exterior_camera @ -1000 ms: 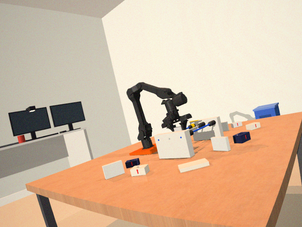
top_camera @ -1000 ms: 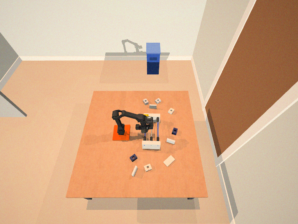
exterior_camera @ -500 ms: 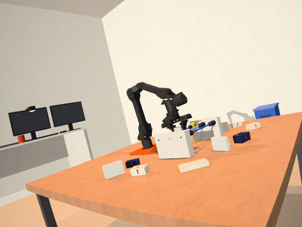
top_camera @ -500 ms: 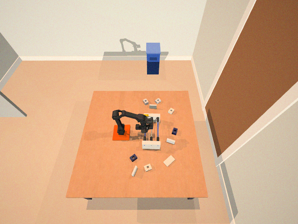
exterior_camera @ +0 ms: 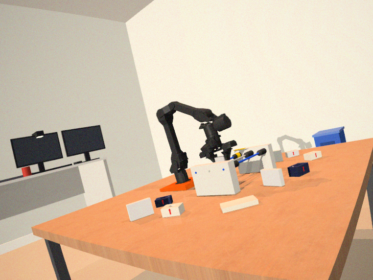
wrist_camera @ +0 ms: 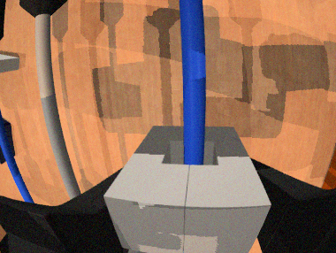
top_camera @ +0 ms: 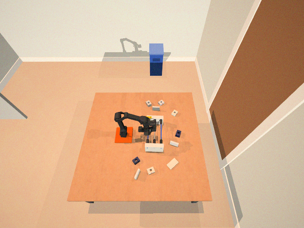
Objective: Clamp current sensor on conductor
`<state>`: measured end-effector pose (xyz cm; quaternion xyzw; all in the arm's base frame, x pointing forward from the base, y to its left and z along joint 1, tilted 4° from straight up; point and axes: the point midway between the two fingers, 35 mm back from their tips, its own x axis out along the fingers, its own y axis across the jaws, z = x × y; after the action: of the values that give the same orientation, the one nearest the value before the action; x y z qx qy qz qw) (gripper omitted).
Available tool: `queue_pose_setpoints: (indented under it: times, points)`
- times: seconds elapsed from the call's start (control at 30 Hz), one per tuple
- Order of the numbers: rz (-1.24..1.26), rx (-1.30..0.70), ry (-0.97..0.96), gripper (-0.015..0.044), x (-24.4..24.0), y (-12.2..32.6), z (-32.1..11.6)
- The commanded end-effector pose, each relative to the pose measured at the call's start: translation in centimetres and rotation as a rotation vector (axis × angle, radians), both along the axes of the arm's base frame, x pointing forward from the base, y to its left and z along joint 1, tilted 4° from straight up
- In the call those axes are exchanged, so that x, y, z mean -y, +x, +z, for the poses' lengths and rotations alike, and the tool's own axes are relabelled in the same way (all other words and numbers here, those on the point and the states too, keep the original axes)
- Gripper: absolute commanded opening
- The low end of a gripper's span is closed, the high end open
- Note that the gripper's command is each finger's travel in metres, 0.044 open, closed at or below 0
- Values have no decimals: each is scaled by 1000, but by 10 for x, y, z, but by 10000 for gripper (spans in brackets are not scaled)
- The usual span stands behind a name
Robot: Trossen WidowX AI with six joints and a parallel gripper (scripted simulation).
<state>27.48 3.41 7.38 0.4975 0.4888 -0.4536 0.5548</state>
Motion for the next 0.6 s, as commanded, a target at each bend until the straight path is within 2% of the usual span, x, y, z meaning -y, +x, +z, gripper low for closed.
queue_pose_setpoints:
  times: [0.0,0.47,0.57]
  points:
    - [0,0,0,208,0,0,0]
    - [0,0,0,115,0,0,0]
    - [-1,-21,-2,36,0,0,1]
